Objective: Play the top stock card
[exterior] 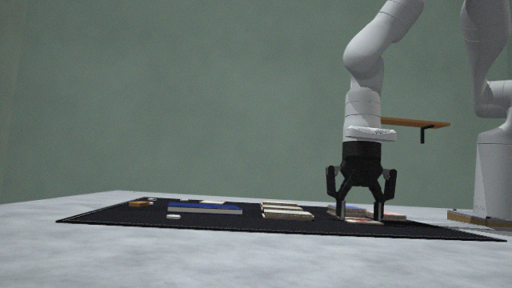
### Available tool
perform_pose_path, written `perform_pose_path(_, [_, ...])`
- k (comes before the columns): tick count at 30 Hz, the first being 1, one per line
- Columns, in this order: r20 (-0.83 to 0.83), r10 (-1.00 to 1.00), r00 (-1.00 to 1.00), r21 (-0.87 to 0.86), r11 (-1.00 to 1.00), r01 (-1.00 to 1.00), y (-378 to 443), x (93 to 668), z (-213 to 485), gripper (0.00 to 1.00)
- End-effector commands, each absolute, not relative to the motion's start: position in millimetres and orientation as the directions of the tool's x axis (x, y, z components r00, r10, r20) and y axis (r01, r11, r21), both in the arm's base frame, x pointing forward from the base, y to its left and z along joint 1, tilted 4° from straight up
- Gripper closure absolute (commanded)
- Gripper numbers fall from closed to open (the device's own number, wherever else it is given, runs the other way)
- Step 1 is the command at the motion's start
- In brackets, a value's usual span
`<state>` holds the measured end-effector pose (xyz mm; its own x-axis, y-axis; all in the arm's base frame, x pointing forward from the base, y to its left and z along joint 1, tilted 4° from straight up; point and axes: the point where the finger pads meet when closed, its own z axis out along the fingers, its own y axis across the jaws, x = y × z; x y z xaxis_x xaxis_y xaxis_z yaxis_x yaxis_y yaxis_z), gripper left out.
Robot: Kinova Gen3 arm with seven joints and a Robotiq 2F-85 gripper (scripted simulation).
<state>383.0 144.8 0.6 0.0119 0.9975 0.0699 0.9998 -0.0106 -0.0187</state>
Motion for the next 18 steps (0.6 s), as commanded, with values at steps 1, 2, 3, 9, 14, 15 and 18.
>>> perform_pose_path(1, [0.071,0.997,0.012,-0.017,-0.011,1.0,145.0,383.7,3.4,0.28])
perform_pose_path(2, [0.071,0.997,0.012,-0.017,-0.011,1.0,144.8,383.7,4.9,0.28])
perform_pose_path(3, [0.071,0.997,0.012,-0.017,-0.011,1.0,144.7,383.8,6.9,0.28])
perform_pose_path(9, [0.071,0.997,0.012,-0.017,-0.011,1.0,143.9,383.9,17.6,0.28])
perform_pose_path(14, [0.071,0.997,0.012,-0.017,-0.011,1.0,142.9,384.2,32.3,0.28])
perform_pose_path(15, [0.071,0.997,0.012,-0.017,-0.011,1.0,142.7,384.2,34.6,0.28])
perform_pose_path(18, [0.071,0.997,0.012,-0.017,-0.011,1.0,142.4,384.3,39.3,0.28])
